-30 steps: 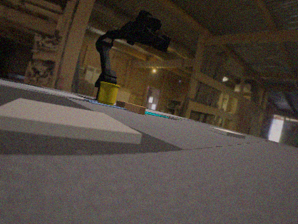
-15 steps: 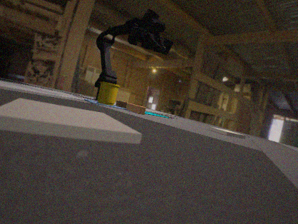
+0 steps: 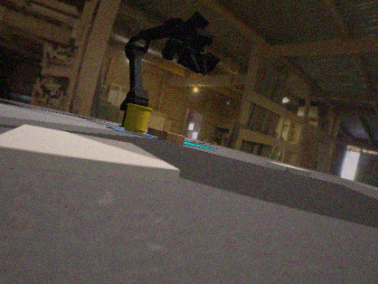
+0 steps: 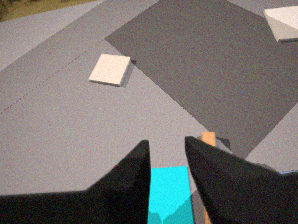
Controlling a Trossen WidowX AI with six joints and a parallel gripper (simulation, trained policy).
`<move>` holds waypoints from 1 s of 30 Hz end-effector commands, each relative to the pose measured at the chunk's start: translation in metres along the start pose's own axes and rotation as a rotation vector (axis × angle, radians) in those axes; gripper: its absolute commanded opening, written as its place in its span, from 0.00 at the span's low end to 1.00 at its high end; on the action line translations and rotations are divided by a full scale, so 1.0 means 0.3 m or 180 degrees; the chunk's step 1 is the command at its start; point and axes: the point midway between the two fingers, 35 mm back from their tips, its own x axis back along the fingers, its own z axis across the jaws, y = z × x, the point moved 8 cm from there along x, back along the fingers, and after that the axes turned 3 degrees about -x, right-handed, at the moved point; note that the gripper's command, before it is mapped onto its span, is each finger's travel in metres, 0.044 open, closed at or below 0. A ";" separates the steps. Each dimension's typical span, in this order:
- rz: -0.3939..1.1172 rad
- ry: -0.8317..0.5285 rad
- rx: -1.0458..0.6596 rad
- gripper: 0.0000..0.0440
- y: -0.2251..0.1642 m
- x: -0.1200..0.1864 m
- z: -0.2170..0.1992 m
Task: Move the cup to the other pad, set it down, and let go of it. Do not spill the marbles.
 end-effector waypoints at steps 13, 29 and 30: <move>0.0702 -0.0225 0.0104 0.29 0.000 -0.003 -0.008; 0.1441 -0.0449 0.0348 0.26 -0.006 -0.033 -0.056; 0.1485 -0.0461 0.0366 0.26 -0.007 -0.036 -0.061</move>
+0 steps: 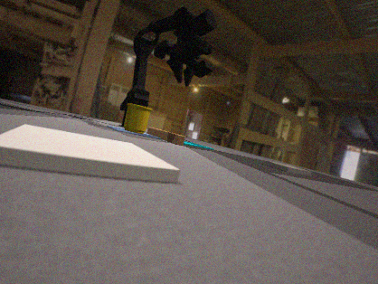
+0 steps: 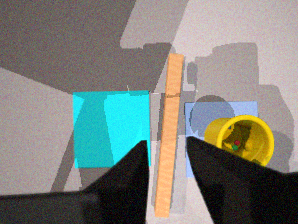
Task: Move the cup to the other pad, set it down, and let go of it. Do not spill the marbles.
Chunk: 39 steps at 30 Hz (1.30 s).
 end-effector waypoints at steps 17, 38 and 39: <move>0.0747 -0.0202 0.0305 0.27 -0.007 -0.110 -0.088; 0.1136 -0.0244 0.0541 0.35 -0.058 -0.272 -0.184; 0.1147 -0.0242 0.0556 0.36 -0.061 -0.280 -0.188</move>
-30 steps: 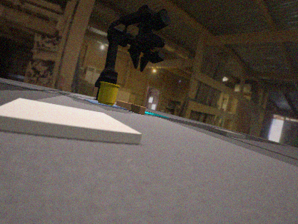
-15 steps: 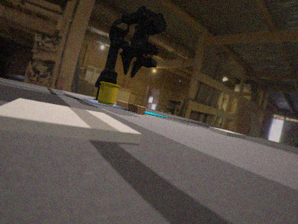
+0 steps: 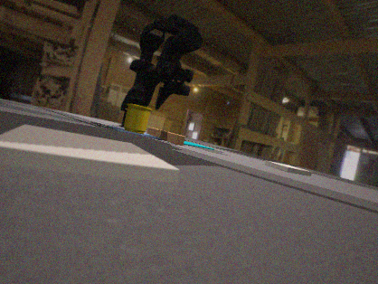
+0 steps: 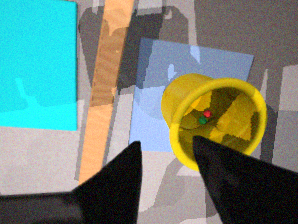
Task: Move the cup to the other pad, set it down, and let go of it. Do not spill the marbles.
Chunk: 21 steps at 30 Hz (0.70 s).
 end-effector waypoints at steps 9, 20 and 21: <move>0.0100 0.0004 0.0218 0.38 -0.005 -0.110 -0.022; 0.0133 0.0044 0.0583 0.21 -0.012 -0.199 -0.025; 0.0142 0.0041 0.0621 0.15 -0.013 -0.202 -0.026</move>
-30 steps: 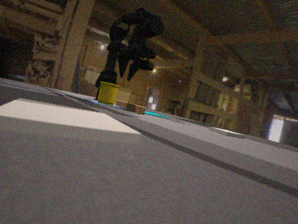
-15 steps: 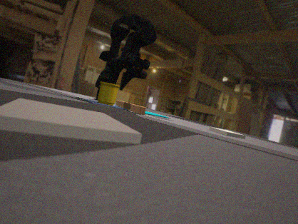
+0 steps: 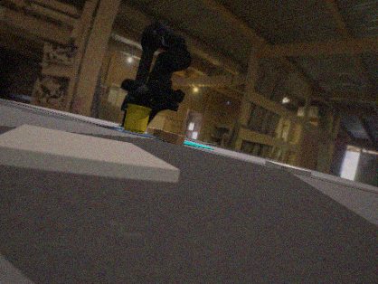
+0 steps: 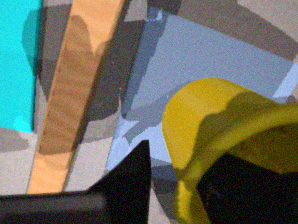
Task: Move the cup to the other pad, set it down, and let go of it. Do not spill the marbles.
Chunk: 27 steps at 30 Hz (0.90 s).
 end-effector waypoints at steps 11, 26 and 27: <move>-0.0086 0.0009 0.0338 0.01 0.000 0.044 -0.012; -0.0285 -0.0003 0.0445 0.03 0.030 0.165 0.005; -0.0297 -0.0007 0.0454 0.04 0.033 0.172 0.008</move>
